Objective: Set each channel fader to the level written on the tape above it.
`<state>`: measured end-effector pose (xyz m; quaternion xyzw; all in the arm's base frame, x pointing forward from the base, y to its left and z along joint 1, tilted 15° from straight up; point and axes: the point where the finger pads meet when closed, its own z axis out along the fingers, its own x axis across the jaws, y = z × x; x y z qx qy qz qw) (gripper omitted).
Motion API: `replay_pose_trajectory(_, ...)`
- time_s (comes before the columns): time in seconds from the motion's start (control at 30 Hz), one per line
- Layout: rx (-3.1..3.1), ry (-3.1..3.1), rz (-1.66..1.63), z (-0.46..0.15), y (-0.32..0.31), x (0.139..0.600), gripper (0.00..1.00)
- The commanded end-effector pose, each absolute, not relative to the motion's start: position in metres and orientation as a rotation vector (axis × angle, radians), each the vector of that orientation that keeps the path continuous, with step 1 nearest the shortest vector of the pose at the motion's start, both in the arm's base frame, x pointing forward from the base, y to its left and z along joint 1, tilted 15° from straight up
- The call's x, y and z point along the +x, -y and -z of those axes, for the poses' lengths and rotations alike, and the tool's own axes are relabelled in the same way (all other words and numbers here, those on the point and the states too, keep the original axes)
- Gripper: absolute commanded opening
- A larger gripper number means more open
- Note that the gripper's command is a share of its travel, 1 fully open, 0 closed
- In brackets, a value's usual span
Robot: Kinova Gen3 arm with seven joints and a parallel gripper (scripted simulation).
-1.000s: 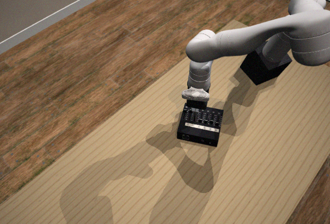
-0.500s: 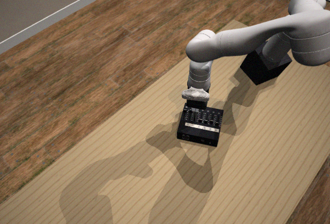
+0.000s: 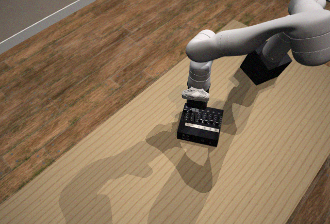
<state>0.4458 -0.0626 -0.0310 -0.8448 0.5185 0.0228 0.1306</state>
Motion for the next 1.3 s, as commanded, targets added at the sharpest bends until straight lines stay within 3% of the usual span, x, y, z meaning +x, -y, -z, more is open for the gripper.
replay_pose_trajectory(0.0,-2.454,-1.504,-0.058,0.031,0.062,0.447,0.0)
replay_pose_trajectory(1.27,-2.454,-1.504,-0.058,0.043,0.059,0.448,0.0)
